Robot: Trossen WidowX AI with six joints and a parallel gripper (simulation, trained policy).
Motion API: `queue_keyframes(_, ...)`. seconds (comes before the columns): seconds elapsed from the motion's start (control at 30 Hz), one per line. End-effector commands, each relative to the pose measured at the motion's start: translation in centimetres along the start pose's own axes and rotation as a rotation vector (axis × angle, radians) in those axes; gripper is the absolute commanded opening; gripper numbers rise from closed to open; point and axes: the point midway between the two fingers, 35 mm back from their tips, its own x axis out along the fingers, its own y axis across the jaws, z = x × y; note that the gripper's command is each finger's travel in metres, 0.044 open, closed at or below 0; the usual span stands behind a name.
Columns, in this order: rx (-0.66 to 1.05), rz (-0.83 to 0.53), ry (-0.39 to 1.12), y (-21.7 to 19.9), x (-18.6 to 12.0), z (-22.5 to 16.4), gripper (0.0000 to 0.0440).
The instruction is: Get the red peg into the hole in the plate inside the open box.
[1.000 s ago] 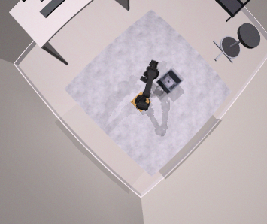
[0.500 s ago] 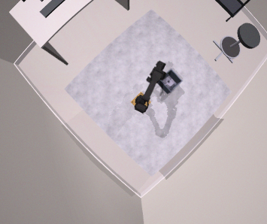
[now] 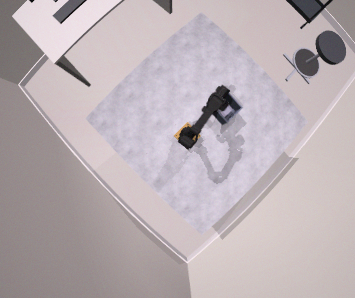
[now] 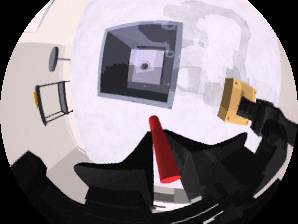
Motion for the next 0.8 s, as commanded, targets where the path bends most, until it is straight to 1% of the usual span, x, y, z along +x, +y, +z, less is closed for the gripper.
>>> queue_keyframes(0.0, 0.013, -0.029, -0.023, -0.1, 0.2, 1.6, 0.0)
queue_keyframes(0.77, 0.051, -0.128, -0.029, 0.1, 2.4, 6.9, 0.0)
